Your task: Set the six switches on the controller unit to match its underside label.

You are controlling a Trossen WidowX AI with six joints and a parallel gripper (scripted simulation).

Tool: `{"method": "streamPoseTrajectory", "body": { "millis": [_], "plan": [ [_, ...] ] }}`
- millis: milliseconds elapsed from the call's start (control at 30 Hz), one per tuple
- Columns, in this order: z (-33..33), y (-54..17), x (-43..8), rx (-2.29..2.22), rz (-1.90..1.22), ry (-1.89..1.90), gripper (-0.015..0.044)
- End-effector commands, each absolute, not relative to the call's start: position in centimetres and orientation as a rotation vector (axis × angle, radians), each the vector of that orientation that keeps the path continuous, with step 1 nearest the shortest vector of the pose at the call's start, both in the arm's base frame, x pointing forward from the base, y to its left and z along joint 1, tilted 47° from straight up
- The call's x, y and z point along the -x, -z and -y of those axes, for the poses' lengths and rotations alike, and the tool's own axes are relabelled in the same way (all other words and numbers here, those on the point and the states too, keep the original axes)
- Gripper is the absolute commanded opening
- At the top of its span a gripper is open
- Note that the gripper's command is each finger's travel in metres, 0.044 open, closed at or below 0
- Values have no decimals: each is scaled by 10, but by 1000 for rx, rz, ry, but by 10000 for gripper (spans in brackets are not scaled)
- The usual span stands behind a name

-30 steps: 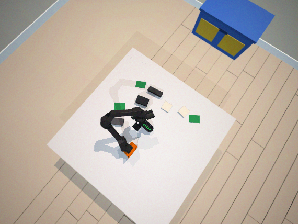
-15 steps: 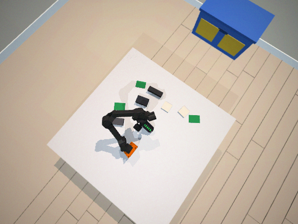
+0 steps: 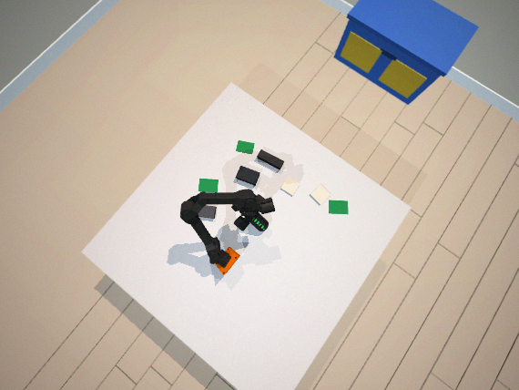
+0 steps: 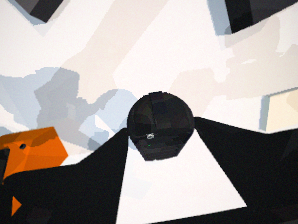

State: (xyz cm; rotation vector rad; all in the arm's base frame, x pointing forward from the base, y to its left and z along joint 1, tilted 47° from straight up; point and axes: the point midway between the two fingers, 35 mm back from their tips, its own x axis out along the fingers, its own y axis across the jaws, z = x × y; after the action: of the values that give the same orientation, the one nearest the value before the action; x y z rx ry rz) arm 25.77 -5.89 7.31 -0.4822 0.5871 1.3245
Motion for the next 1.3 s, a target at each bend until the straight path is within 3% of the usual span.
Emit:
{"method": "streamPoseTrajectory", "body": {
  "millis": [0, 1267],
  "plan": [
    [64, -72, -258, 480, -579, -1324, 335],
    [92, -61, -251, 431, -520, -1336, 335]
  ]
}}
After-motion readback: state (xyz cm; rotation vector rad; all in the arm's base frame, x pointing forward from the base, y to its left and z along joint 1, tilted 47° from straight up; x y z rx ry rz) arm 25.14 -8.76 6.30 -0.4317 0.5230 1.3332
